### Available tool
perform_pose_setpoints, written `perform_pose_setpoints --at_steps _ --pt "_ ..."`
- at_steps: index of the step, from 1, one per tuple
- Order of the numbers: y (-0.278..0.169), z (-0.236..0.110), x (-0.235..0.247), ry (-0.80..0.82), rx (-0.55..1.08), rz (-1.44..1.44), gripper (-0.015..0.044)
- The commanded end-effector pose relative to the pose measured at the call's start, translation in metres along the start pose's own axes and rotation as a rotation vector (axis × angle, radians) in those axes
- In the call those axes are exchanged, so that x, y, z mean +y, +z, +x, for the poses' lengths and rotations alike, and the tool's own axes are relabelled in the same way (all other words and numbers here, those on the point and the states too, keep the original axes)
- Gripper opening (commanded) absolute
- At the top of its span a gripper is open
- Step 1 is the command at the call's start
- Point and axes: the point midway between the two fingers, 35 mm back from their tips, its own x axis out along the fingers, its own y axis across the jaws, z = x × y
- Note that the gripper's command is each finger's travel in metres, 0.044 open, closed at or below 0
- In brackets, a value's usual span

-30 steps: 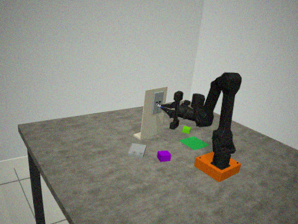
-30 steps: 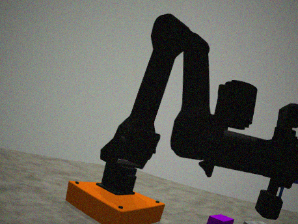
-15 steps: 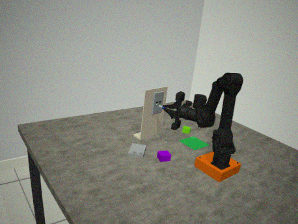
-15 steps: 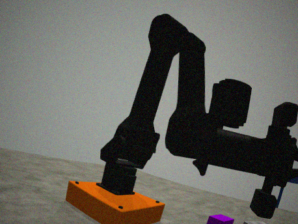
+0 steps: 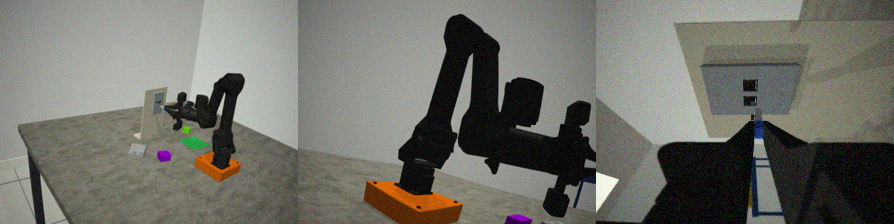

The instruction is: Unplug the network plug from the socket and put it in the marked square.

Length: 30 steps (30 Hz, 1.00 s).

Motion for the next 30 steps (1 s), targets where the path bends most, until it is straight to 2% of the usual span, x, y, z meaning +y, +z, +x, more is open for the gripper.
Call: perform_pose_setpoints --at_steps 1,30 --pt "-0.001 -0.003 0.003 0.008 0.002 -0.002 0.0" --pt "-0.005 -0.023 0.002 0.007 0.002 -0.002 0.0"
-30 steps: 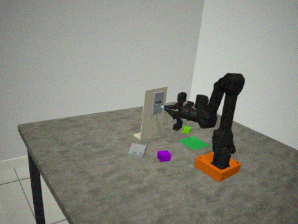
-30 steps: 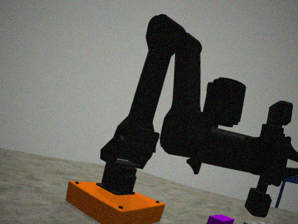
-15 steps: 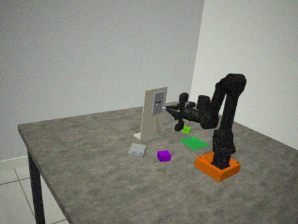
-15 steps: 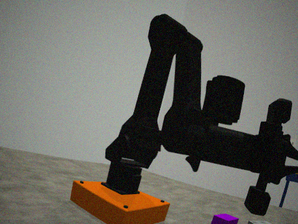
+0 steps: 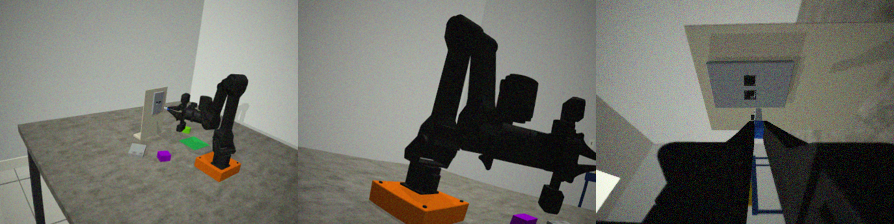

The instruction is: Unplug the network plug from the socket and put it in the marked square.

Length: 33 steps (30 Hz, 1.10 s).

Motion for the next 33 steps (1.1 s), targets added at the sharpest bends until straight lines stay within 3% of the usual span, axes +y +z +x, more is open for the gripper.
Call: perform_pose_setpoints --at_steps 1,33 --pt "-0.001 -0.003 0.002 0.007 0.002 -0.001 0.0" --pt "-0.005 -0.014 0.048 0.005 0.001 -0.001 0.0"
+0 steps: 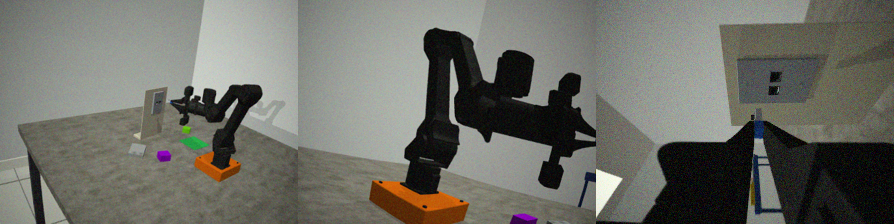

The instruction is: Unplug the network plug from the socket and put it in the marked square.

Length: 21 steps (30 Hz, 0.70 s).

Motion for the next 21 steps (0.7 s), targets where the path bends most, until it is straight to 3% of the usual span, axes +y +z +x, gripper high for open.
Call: perform_pose_setpoints --at_steps 1,13,21 --pt "-0.002 -0.003 0.01 0.01 0.003 -0.005 0.0" --pt "-0.006 -0.01 0.023 0.008 0.0 -0.002 0.0" --pt "0.023 -0.01 -0.002 -0.121 -0.149 0.103 0.0"
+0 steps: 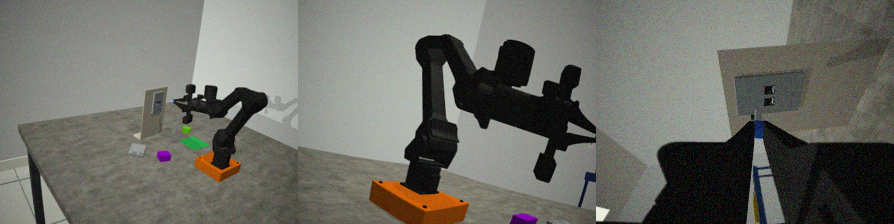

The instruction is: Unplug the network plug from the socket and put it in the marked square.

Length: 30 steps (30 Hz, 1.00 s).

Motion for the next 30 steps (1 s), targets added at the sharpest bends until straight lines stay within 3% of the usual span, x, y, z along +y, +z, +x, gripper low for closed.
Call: perform_pose_setpoints --at_steps 1,15,30 --pt "0.015 0.001 -0.01 -0.062 -0.075 0.051 0.0" --pt "0.061 -0.014 -0.061 -0.343 -0.356 0.207 0.0" --pt "0.089 -0.059 -0.112 -0.687 -0.633 0.312 0.0"
